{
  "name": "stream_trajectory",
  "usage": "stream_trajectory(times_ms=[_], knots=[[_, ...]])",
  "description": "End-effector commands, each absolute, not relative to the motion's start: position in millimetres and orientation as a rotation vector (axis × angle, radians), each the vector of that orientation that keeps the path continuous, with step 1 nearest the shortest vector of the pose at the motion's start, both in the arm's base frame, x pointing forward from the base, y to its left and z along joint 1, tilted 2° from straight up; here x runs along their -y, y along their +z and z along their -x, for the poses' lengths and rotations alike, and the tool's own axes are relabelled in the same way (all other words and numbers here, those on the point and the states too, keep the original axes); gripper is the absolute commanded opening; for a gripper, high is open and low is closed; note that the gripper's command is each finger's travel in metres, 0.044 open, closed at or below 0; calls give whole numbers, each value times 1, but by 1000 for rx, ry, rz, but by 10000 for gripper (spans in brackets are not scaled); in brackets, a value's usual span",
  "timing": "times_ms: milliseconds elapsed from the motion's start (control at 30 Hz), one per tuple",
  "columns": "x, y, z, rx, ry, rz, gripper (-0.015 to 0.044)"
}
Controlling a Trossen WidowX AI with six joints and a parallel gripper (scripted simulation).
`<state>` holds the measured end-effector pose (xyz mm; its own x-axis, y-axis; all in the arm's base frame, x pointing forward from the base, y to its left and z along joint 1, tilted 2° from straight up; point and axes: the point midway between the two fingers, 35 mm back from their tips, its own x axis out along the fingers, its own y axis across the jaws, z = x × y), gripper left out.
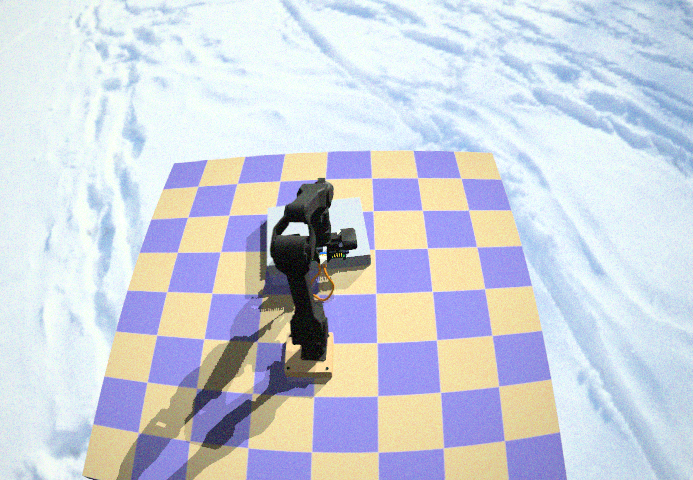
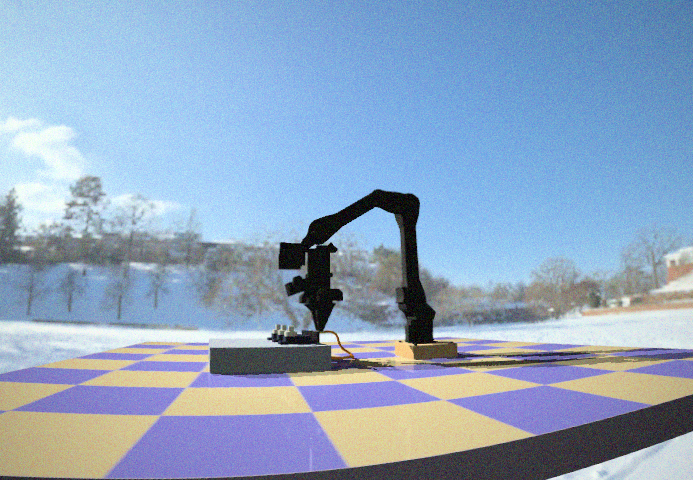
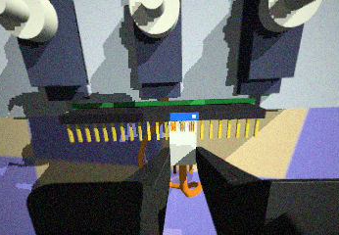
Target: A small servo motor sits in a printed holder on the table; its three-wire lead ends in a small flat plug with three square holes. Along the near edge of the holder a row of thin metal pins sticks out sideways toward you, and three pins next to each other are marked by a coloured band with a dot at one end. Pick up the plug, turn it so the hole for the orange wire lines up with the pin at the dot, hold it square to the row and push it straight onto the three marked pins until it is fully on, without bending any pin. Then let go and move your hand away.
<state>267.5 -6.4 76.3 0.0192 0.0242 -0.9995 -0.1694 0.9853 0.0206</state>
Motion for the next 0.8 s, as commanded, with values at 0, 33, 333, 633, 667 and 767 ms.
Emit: stream_trajectory(times_ms=[0, 33, 333, 633, 667, 767], knots=[[7, 75, -269, -1537, 153, 117, 184], [7, 75, -269, -1537, 153, 117, 210], [9, 135, -267, -1537, 153, 117, 440], [9, 135, -267, -1537, 153, 117, 440], [9, 135, -267, -1537, 153, 117, 440], [9, 135, -267, -1537, 153, 117, 440]])
